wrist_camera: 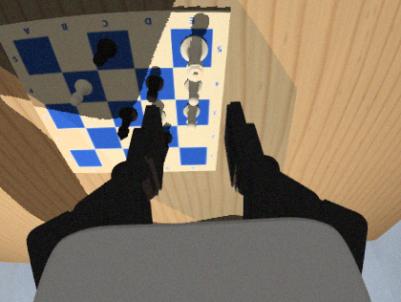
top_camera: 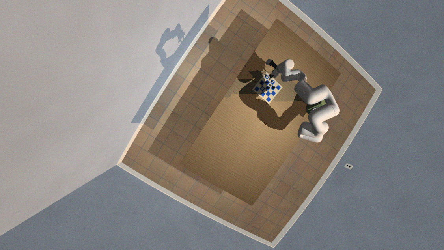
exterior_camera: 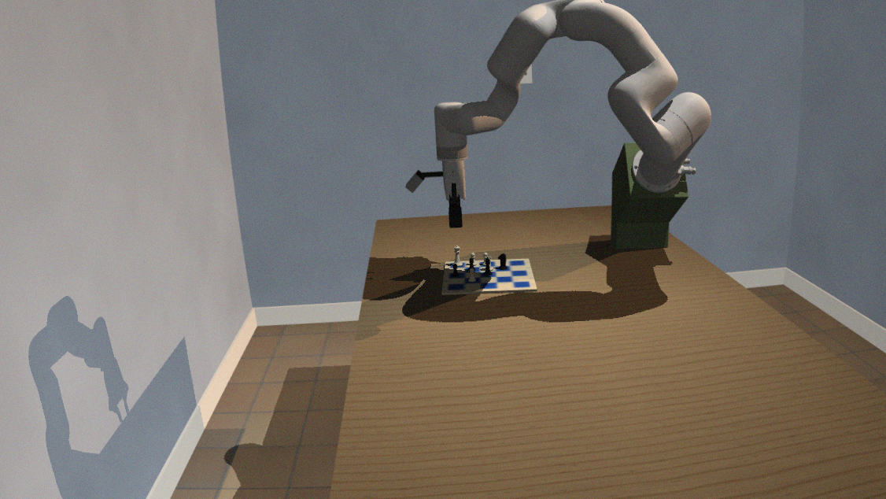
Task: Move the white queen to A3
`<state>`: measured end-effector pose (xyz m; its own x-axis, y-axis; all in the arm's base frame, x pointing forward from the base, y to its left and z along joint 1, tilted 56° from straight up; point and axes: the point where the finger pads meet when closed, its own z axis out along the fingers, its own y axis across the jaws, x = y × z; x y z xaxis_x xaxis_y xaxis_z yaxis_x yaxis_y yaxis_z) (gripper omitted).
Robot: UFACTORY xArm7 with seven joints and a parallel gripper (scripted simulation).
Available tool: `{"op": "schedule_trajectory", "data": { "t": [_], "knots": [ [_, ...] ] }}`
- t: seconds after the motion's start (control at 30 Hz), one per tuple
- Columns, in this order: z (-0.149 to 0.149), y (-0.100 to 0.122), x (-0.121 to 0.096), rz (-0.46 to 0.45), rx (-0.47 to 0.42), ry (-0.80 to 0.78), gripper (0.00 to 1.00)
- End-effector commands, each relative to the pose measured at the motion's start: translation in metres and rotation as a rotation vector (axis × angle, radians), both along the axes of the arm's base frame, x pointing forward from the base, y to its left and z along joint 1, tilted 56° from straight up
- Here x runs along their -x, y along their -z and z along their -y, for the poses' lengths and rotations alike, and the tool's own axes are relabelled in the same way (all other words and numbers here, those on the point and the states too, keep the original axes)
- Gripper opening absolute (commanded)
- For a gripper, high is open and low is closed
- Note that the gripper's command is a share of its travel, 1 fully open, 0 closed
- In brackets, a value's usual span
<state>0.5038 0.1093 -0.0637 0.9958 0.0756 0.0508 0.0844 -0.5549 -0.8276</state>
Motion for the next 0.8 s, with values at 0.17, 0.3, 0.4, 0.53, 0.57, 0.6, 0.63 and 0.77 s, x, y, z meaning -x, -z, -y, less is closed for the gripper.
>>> {"op": "schedule_trajectory", "data": {
  "t": [0.17, 0.3, 0.4, 0.53, 0.57, 0.6, 0.63, 0.77],
  "knots": [
    [-0.003, 0.003, -0.001, 0.002, 0.003, 0.004, 0.42],
    [-0.007, 0.006, -0.001, 0.002, 0.003, 0.004, 0.42],
    [-0.01, 0.009, -0.001, 0.002, 0.003, 0.004, 0.42],
    [-0.015, 0.012, 0.0, 0.002, 0.003, 0.004, 0.42],
    [-0.017, 0.013, 0.0, 0.002, 0.003, 0.004, 0.42],
    [-0.018, 0.014, 0.0, 0.002, 0.003, 0.004, 0.42],
    [-0.019, 0.015, 0.0, 0.002, 0.003, 0.004, 0.42],
    [-0.022, 0.017, 0.0, 0.002, 0.003, 0.004, 0.42]
  ]
}}
